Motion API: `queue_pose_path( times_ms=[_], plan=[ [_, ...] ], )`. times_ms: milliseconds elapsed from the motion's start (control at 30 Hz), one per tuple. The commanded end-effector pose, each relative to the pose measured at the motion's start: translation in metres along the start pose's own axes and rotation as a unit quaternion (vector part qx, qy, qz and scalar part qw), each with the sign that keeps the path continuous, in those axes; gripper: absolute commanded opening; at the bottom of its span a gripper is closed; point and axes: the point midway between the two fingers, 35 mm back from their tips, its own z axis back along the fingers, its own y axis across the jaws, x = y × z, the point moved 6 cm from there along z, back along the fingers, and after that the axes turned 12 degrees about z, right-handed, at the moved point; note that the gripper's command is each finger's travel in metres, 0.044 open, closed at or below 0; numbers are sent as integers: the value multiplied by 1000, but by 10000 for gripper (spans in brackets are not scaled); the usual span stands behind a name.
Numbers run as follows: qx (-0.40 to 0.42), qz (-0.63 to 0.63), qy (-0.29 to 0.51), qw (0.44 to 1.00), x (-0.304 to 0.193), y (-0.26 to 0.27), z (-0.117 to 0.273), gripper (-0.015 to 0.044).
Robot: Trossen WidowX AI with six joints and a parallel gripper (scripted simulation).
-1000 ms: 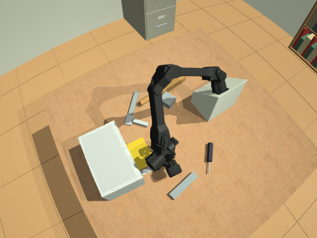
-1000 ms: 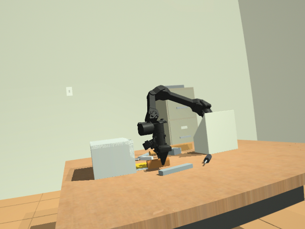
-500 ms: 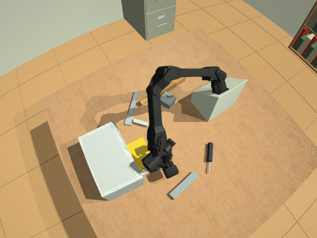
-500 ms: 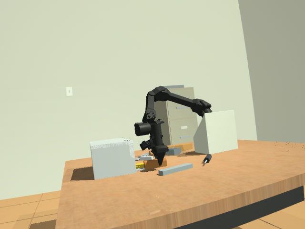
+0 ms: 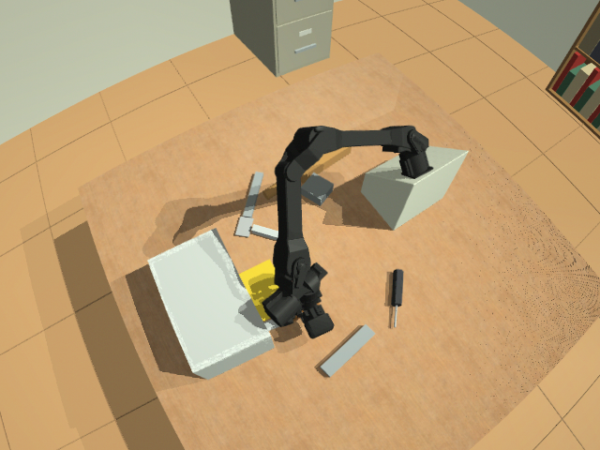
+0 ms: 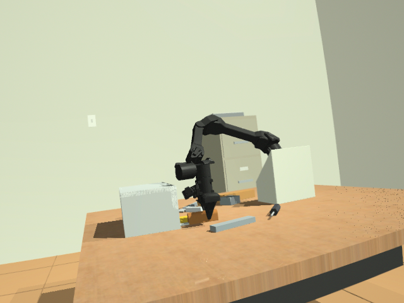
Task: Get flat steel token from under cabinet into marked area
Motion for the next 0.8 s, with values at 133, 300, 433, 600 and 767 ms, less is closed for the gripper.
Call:
queue_pose_path(
  times_ms=[133, 300, 433, 600, 767],
  plan=[
    [-1, 0, 0, 1000, -1, -12, -1, 0],
    [-1, 0, 1, 1000, -2, -17, -1, 0],
    [-1, 0, 1, 1000, -3, -22, -1, 0],
    [-1, 0, 1, 1000, -4, -27, -1, 0],
    [-1, 0, 1, 1000, -5, -32, -1, 0]
  ],
)
